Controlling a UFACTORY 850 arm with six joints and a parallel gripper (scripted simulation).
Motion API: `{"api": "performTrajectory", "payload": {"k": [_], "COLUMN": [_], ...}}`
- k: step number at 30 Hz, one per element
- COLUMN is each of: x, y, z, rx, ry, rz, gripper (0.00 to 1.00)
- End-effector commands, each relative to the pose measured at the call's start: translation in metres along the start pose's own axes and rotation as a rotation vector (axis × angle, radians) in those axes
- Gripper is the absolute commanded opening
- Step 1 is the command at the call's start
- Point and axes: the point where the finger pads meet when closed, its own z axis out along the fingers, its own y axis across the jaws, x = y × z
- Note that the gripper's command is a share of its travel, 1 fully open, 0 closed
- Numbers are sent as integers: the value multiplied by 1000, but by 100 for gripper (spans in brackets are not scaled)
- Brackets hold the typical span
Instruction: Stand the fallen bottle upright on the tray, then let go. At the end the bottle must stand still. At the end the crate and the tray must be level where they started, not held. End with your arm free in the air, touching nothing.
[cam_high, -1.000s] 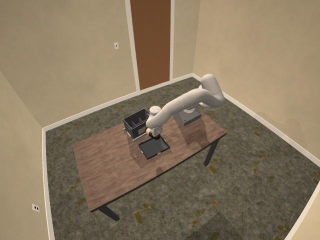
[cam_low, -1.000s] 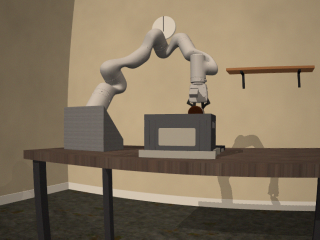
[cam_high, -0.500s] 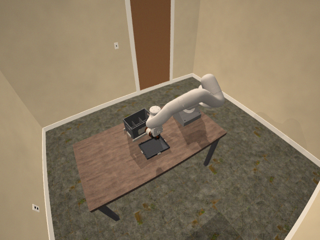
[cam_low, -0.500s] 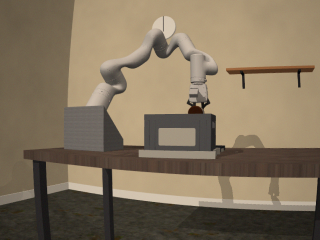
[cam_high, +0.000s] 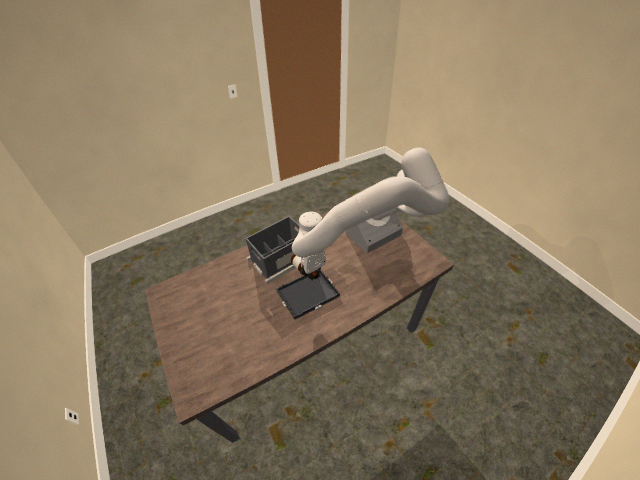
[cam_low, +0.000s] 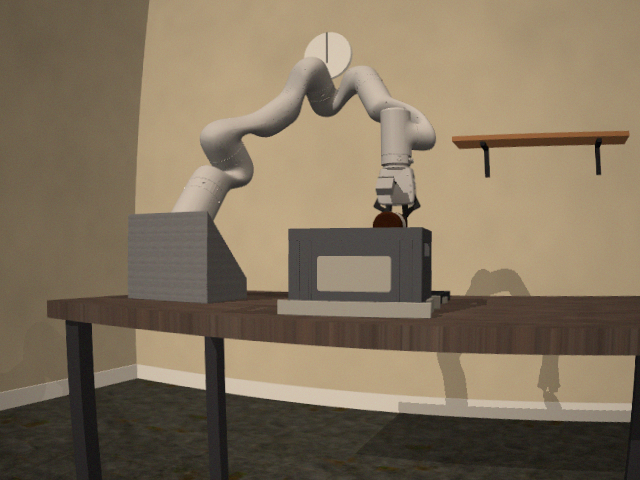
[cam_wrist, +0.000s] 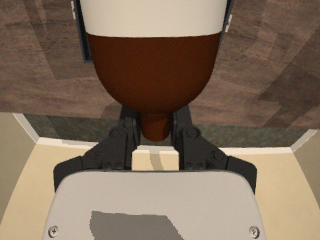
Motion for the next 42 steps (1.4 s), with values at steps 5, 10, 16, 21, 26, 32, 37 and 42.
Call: {"api": "performTrajectory", "payload": {"k": [5, 10, 16, 21, 26, 32, 37, 42], "x": [0, 0, 0, 0, 0, 0, 0, 0], "y": [-1, -1, -1, -1, -1, -1, -1, -1], "z": [-1, -1, -1, -1, -1, -1, -1, -1], "rx": [1, 1, 1, 1, 1, 1, 1, 1], "ry": [1, 1, 1, 1, 1, 1, 1, 1], "rz": [97, 163, 195, 195, 195, 198, 210, 264], "gripper": [0, 0, 0, 0, 0, 0, 0, 0]}}
